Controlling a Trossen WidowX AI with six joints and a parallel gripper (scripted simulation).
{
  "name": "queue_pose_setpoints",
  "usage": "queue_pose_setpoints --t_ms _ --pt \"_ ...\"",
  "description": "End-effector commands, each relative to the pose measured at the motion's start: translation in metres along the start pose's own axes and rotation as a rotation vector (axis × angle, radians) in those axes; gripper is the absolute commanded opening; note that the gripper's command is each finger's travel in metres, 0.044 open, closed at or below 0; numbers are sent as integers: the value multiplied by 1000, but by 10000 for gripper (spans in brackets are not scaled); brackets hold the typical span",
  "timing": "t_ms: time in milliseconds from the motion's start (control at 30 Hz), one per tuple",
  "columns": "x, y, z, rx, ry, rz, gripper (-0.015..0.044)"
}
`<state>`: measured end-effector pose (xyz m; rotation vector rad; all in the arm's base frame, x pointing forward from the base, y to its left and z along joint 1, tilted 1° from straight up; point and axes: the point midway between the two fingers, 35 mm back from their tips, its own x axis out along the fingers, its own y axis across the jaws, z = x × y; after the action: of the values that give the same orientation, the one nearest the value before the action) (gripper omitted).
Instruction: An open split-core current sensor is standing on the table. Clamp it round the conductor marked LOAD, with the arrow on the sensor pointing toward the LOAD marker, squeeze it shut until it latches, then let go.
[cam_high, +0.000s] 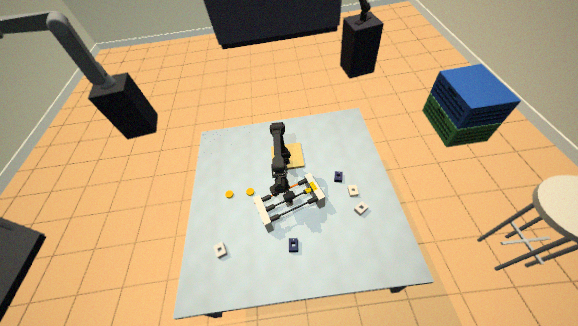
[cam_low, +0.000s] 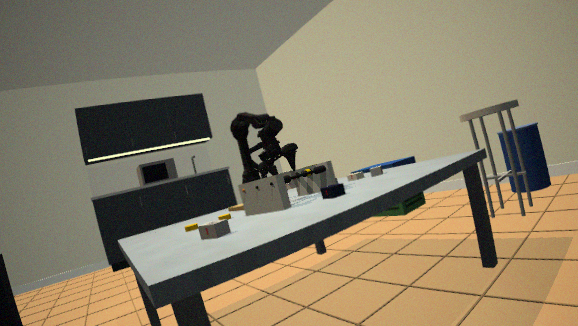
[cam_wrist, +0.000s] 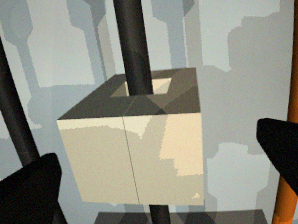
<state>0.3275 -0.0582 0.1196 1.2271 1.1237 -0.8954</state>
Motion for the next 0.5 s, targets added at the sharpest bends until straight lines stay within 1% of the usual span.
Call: queue_pose_setpoints --t_ms 0,67,467 --pt "-59 3 -1 -9 -16 18 440" --pt "-69 1 -2 -10 -16 15 440" --pt "-69 1 -2 -10 -16 15 440"
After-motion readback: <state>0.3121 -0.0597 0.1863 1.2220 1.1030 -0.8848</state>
